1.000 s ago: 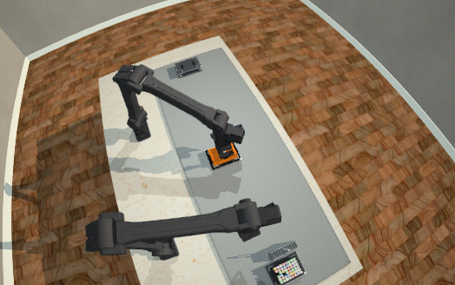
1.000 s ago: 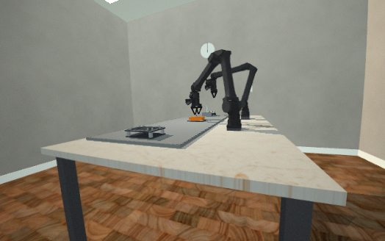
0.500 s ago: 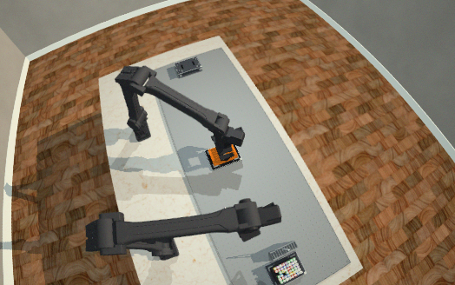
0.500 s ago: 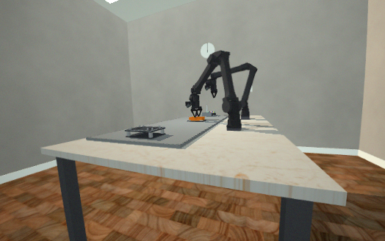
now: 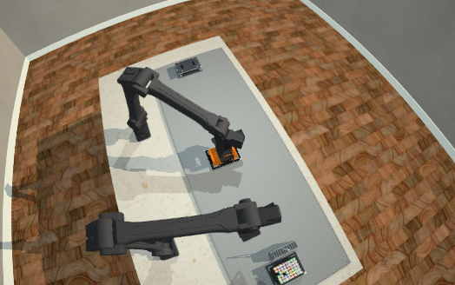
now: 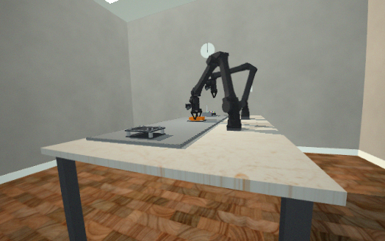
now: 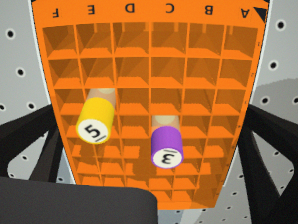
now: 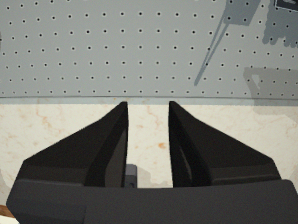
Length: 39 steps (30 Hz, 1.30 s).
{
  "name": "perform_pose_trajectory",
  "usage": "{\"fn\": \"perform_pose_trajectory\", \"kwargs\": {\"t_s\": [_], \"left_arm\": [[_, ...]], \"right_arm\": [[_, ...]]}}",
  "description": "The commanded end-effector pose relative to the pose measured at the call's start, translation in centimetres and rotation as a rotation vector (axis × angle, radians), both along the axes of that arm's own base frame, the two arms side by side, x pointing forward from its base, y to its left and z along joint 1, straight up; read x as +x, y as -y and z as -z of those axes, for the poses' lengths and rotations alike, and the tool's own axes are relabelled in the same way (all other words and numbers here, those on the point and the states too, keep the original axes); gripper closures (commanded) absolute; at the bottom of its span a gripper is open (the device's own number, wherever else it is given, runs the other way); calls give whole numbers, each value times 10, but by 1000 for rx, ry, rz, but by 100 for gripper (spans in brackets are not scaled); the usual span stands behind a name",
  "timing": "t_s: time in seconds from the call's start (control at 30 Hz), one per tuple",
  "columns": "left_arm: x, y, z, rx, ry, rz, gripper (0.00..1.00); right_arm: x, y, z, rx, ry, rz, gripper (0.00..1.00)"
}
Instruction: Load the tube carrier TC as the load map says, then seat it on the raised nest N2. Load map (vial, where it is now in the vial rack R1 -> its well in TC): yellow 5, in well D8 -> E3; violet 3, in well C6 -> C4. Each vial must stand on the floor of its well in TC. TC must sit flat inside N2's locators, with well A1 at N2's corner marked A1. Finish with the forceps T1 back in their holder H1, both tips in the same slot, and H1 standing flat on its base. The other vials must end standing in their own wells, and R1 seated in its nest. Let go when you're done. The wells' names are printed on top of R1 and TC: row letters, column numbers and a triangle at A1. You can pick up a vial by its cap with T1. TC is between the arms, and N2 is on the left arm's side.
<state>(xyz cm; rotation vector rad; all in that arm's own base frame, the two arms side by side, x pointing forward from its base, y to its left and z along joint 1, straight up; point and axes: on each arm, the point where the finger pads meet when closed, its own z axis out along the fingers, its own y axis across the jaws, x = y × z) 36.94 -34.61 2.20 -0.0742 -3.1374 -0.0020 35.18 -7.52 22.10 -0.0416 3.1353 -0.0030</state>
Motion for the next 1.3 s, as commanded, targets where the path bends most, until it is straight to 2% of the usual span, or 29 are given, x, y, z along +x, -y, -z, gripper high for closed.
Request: {"fn": "perform_pose_trajectory", "kwargs": {"t_s": [0.0, 0.2, 0.27, 0.93, 0.97, 1.03, 1.27], "left_arm": [[13, 5, -16, -32, 39, -6, 0], [10, 1, -15, -28, 34, -6, 0], [10, 8, -12, -24, 28, -1, 6], [10, 8, -12, -24, 28, -1, 13], [10, 8, -12, -24, 28, -1, 16], [10, 8, -12, -24, 28, -1, 16], [10, 8, -12, -24, 28, -1, 37]], "right_arm": [[8, 2, -12, -5, 29, 14, 76], [8, 2, -12, -5, 29, 14, 76], [8, 2, -12, -5, 29, 14, 76], [8, 2, -12, -5, 29, 14, 76], [8, 2, -12, -5, 29, 14, 76], [8, 2, -12, -5, 29, 14, 76], [8, 2, -12, -5, 29, 14, 76]]}}
